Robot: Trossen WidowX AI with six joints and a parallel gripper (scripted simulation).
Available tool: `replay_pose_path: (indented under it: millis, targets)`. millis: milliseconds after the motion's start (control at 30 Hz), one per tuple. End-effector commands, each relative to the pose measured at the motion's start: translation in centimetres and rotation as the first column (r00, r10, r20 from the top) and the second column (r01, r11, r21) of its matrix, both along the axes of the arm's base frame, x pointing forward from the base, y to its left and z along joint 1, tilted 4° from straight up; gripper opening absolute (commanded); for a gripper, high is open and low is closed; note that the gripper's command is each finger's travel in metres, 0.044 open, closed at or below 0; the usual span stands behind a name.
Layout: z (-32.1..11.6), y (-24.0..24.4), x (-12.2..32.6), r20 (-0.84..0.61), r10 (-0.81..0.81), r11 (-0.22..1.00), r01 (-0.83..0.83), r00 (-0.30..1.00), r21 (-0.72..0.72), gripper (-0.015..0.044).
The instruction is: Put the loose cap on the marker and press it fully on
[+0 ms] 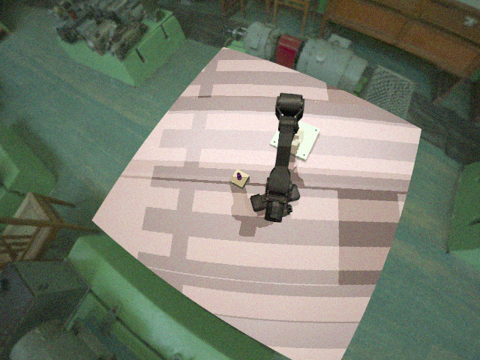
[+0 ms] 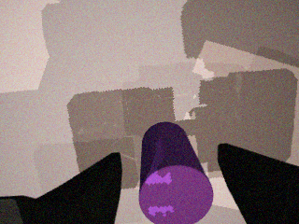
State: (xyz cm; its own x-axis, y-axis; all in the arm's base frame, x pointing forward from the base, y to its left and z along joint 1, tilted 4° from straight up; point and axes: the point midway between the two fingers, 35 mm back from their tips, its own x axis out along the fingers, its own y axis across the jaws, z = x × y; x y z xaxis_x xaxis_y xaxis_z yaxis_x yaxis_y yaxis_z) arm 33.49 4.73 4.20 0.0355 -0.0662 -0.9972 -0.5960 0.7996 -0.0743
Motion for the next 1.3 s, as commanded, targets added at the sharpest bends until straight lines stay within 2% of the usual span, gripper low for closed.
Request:
replay_pose_path:
  millis: [0, 33, 200, 467, 533, 567, 1267]
  targets:
    - [-0.6, -0.1, -0.2, -0.010, 0.005, 1.000, -0.005, 1.000, -0.003, 0.0245]
    - [-0.6, -0.1, -0.2, -0.010, 0.005, 1.000, -0.005, 1.000, -0.003, 0.0245]
    - [-0.6, -0.1, -0.2, -0.010, 0.005, 1.000, -0.005, 1.000, -0.003, 0.0114]
    - [-0.6, -0.1, -0.2, -0.010, 0.005, 1.000, -0.005, 1.000, -0.003, 0.0061]
    - [-0.5, -0.1, -0.2, -0.009, 0.002, 1.000, -0.002, 1.000, -0.003, 0.0008]
    - [-0.3, -0.1, -0.1, -0.009, -0.002, 1.000, 0.002, 1.000, -0.003, 0.0000]
    - [5.4, 0.3, -0.3, -0.009, 0.005, 1.000, -0.005, 1.000, -0.003, 0.0000]
